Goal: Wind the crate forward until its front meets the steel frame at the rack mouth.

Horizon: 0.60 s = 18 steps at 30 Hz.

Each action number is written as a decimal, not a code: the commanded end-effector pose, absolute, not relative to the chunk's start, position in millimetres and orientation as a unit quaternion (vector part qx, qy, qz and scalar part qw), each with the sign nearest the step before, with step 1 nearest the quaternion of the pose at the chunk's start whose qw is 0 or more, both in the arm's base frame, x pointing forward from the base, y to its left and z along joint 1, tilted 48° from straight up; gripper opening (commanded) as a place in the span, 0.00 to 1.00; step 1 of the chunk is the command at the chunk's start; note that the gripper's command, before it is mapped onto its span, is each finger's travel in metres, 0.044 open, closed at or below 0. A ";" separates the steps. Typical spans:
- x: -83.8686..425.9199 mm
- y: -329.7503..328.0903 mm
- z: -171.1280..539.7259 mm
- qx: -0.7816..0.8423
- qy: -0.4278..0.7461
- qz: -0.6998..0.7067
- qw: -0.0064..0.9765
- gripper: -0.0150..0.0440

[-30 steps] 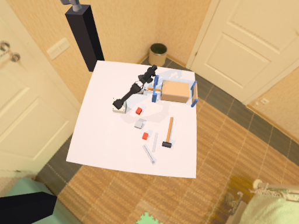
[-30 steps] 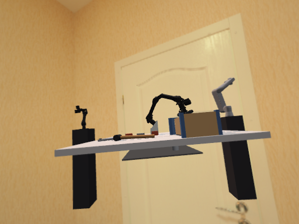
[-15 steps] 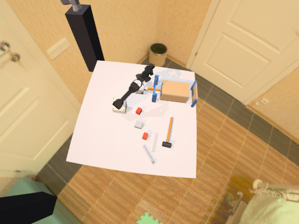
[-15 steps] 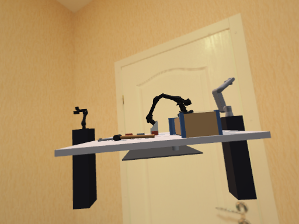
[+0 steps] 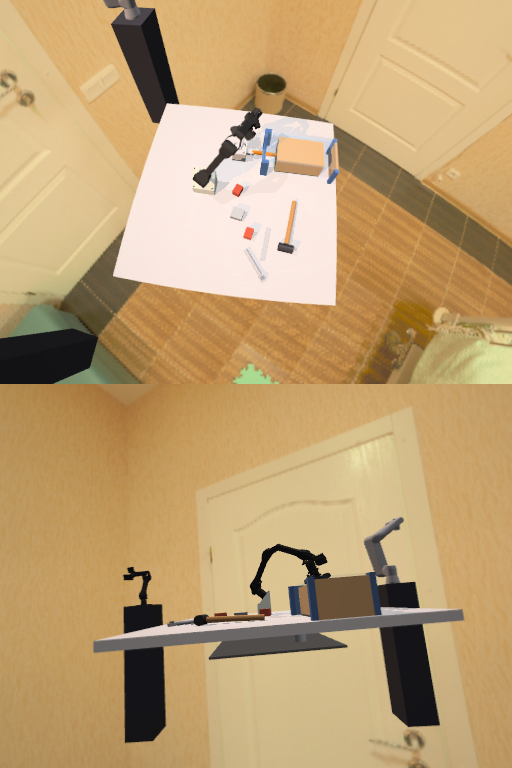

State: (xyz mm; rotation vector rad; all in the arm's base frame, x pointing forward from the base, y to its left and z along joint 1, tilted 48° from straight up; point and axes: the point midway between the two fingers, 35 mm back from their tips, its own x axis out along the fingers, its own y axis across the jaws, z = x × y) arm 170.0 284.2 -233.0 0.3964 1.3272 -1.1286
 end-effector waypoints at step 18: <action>124.1 277.1 -230.1 0.157 0.592 -0.496 0.616 0.25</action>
